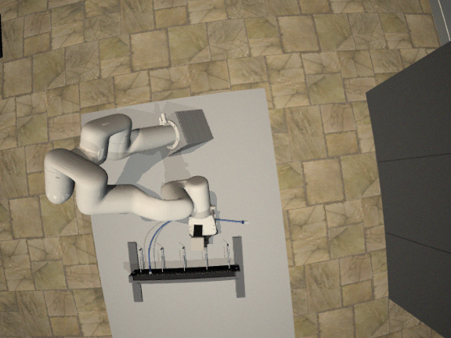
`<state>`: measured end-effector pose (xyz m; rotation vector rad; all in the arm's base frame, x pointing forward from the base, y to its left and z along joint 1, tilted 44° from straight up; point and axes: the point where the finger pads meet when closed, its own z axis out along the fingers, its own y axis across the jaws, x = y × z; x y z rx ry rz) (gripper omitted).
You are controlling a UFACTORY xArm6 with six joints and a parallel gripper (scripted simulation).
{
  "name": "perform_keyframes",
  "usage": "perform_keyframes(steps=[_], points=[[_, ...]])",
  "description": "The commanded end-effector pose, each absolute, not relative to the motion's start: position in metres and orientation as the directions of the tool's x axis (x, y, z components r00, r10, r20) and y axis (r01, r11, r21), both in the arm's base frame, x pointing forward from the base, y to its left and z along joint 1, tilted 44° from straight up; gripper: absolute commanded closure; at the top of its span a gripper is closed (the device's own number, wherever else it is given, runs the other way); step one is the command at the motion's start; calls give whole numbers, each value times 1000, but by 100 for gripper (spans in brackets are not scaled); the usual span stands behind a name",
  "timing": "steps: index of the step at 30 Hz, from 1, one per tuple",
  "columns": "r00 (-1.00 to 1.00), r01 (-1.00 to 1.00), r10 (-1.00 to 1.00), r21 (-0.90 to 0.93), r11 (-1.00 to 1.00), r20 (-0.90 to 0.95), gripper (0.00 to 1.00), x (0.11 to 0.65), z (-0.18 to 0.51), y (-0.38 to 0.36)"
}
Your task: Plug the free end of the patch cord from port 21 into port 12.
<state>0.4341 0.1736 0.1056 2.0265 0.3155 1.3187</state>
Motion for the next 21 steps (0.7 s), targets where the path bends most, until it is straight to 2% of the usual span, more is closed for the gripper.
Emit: perform_keyframes(steps=[1,21], points=[[453,-160,538,658,-736,711,100,431,120,160],[453,-160,538,658,-736,711,100,425,148,129]])
